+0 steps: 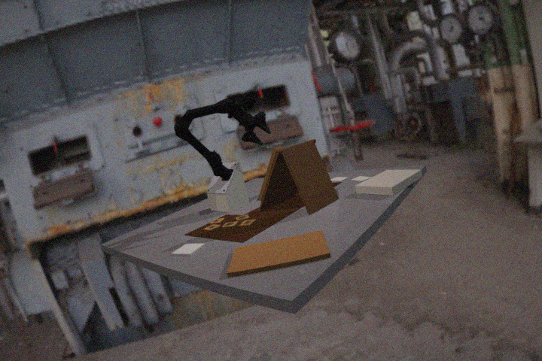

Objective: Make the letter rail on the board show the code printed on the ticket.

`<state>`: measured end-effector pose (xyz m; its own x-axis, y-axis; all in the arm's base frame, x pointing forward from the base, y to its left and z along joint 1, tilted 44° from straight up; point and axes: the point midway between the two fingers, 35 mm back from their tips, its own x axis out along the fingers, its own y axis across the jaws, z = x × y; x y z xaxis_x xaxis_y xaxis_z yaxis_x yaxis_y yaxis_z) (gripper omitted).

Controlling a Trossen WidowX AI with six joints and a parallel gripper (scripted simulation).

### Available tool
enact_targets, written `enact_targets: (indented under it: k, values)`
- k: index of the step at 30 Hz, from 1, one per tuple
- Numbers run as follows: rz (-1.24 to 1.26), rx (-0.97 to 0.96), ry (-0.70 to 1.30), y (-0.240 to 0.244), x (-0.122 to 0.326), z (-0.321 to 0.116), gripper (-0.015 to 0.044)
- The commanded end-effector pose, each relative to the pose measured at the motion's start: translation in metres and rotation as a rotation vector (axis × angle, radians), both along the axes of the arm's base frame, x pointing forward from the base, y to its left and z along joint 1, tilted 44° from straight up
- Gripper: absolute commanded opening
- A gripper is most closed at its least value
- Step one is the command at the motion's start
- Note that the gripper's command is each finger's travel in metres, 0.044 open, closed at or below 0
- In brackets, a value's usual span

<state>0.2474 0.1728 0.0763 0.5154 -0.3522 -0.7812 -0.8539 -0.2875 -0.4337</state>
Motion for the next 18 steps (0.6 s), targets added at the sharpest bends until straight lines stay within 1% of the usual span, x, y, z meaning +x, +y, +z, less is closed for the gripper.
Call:
enact_targets:
  k: [1,14,16,18]
  values:
    - [0.088,-0.014,0.017,0.004,-0.006,0.006,0.0440]
    - [0.088,-0.014,0.017,0.004,-0.006,0.006,0.0440]
    - [0.046,0.012,-0.003,0.001,-0.002,0.007,0.0387]
    - [-0.078,0.089,-0.061,-0.009,0.008,0.009,0.0340]
